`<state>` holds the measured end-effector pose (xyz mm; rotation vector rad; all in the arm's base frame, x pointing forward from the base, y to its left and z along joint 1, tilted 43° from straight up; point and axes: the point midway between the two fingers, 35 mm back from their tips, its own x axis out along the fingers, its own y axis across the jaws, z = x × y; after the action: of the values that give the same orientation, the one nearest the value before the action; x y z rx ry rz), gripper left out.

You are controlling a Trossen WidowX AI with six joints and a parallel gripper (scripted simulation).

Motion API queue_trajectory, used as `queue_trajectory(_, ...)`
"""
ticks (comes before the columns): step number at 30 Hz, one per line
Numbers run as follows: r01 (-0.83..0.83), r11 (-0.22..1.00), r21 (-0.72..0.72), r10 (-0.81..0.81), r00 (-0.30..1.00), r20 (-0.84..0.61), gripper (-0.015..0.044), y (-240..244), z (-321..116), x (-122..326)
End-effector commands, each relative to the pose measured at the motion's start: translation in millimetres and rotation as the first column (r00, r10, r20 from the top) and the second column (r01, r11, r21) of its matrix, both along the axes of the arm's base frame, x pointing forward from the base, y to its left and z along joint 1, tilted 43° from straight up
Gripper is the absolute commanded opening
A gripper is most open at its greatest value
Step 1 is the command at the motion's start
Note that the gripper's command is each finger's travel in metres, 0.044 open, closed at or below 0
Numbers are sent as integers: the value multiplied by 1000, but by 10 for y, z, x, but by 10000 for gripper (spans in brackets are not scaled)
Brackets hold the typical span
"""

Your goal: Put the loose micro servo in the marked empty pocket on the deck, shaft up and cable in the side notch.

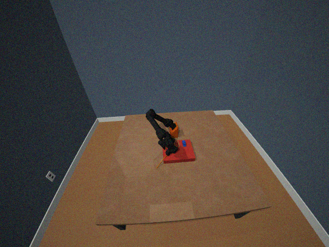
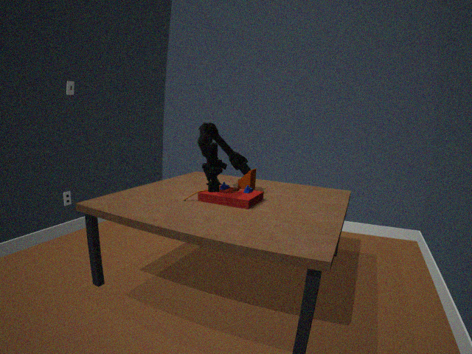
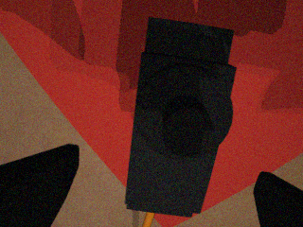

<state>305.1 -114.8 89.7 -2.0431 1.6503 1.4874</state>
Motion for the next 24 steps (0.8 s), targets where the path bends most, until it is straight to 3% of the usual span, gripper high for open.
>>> queue_trajectory(1, -3, 1000, -4, 3, 1000, -5, 282, -8, -10, -8)
queue_trajectory(7, -3, 1000, -4, 3, 1000, -5, 125, -8, -10, -8)
queue_trajectory(12, -3, 1000, -4, 3, 1000, -5, 92, -8, -10, -8)
queue_trajectory(16, -2, 1000, -4, 2, 1000, -4, 0, 55, 54, 3)
queue_trajectory(24, -3, 1000, -3, 3, 1000, -6, 0, 216, 196, -56)
